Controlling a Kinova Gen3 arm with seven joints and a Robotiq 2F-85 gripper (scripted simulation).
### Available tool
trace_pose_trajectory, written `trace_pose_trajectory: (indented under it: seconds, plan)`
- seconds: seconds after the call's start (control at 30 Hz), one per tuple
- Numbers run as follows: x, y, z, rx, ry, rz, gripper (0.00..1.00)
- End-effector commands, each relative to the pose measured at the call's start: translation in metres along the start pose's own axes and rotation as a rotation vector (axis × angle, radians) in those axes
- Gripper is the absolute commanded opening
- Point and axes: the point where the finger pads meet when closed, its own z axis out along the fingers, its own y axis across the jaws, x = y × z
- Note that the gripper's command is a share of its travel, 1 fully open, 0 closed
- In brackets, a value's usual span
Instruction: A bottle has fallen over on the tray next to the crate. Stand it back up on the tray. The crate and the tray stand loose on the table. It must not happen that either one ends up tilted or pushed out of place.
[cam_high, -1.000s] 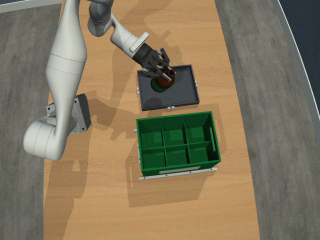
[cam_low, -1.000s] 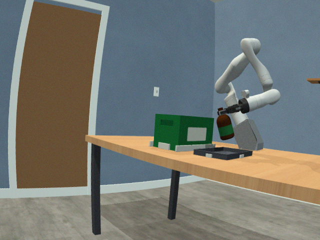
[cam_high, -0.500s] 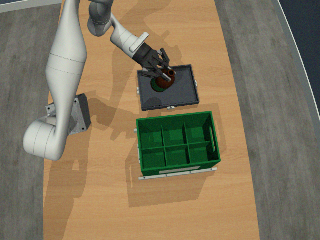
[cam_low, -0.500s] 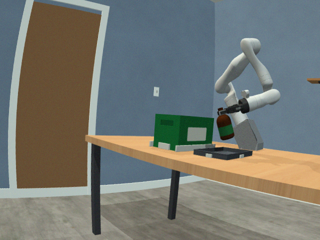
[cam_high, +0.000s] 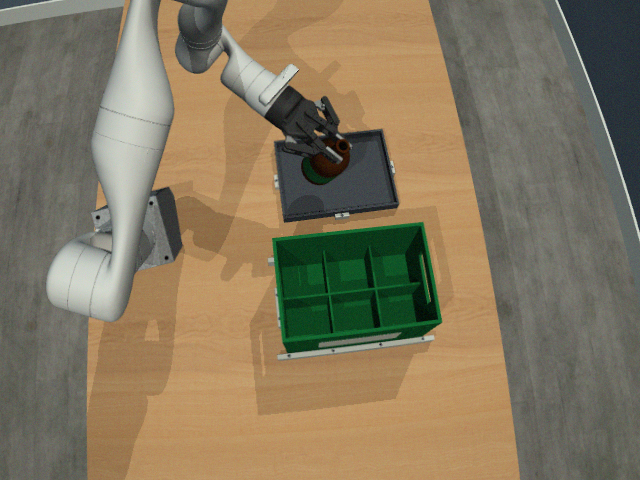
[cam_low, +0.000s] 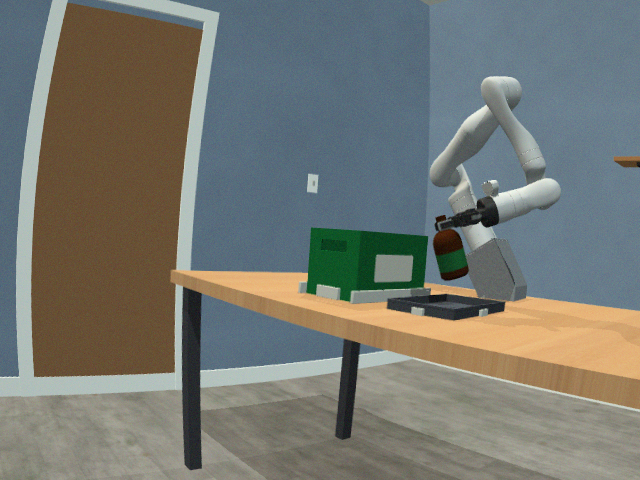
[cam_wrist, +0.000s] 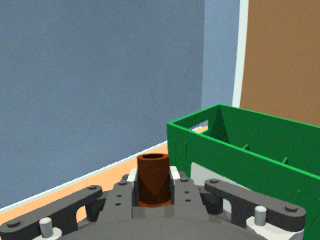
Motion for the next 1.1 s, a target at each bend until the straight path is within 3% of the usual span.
trace_pose_trajectory:
  seconds: [0.0, 1.07]
  plan:
    - [0.001, 0.000, 0.000, 0.001, 0.000, 0.001, 0.00]
    - [-0.019, 0.000, 0.007, 0.001, 0.000, 0.001, 0.00]
